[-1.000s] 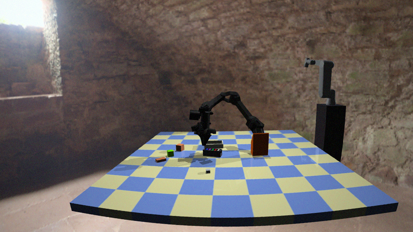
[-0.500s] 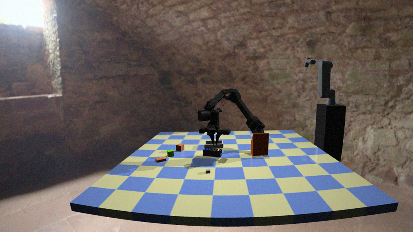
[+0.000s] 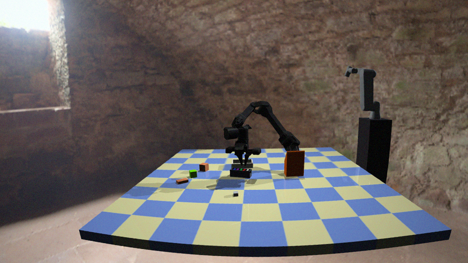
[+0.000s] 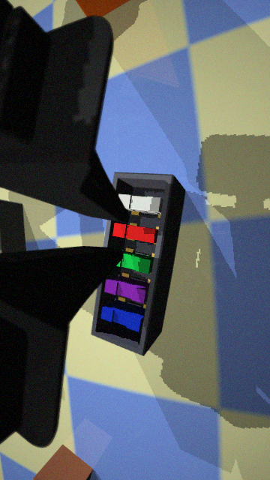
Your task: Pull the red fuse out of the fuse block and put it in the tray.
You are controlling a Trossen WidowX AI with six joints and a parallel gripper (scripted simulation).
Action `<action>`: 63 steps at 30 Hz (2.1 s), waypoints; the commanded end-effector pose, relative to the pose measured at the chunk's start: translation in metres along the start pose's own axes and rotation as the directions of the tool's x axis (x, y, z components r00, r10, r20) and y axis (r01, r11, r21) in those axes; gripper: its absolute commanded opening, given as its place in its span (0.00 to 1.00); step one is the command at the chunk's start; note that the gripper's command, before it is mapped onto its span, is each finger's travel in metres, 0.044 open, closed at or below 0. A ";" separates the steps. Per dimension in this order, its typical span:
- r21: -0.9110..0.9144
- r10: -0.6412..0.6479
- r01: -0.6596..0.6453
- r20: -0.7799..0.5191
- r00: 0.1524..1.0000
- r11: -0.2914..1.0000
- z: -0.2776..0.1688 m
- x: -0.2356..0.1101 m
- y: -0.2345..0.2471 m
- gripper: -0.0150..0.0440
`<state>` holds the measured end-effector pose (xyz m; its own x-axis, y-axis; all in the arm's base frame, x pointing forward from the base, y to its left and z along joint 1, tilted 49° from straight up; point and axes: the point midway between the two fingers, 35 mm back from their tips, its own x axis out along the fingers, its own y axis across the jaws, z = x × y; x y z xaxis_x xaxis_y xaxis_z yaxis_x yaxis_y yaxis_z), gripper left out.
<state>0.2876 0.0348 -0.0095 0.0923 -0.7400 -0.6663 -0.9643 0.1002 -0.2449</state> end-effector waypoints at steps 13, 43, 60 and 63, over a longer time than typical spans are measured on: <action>-0.007 0.001 -0.001 -0.007 1.000 1.000 -0.002 0.017 0.002 0.38; -0.007 0.001 -0.001 -0.008 1.000 1.000 -0.003 0.030 0.002 0.38; -0.001 0.002 -0.002 -0.004 1.000 1.000 -0.002 0.029 0.002 0.25; -0.001 0.002 -0.002 -0.004 1.000 1.000 -0.002 0.029 0.002 0.25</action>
<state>0.2882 0.0119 -0.0276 0.0894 -0.7426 -0.6637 -0.9649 0.1006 -0.2426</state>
